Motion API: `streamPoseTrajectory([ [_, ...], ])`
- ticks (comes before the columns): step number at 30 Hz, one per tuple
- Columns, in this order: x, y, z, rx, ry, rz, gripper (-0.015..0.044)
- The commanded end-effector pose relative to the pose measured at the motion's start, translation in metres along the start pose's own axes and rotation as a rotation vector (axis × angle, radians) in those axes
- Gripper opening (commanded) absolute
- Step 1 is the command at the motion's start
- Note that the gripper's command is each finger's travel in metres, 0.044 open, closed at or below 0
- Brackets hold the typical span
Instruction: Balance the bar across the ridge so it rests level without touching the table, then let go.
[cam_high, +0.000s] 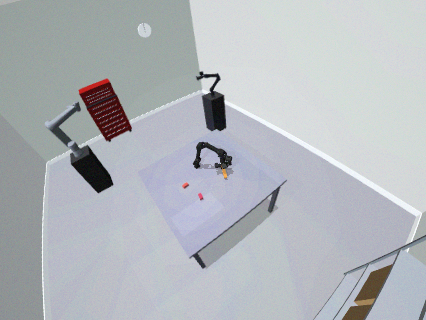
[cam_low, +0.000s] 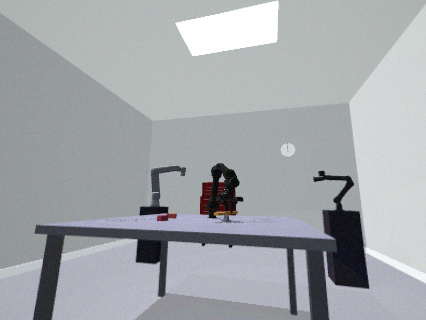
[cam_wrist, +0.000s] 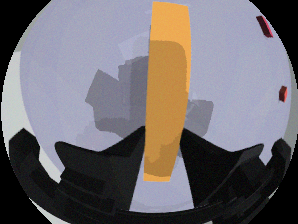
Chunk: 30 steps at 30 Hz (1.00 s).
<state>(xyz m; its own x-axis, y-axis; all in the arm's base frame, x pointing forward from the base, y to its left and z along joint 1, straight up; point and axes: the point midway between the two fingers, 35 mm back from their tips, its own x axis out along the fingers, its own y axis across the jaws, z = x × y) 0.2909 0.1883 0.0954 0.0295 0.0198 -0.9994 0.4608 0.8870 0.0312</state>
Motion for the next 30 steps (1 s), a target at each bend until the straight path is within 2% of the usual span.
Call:
streamPoseTrajectory([
  [1, 0.0025, -0.0009, -0.0003, -0.006, 0.001, -0.003, 0.0],
  [30, 0.0014, -0.001, -0.0007, -0.006, 0.001, -0.003, 0.0],
])
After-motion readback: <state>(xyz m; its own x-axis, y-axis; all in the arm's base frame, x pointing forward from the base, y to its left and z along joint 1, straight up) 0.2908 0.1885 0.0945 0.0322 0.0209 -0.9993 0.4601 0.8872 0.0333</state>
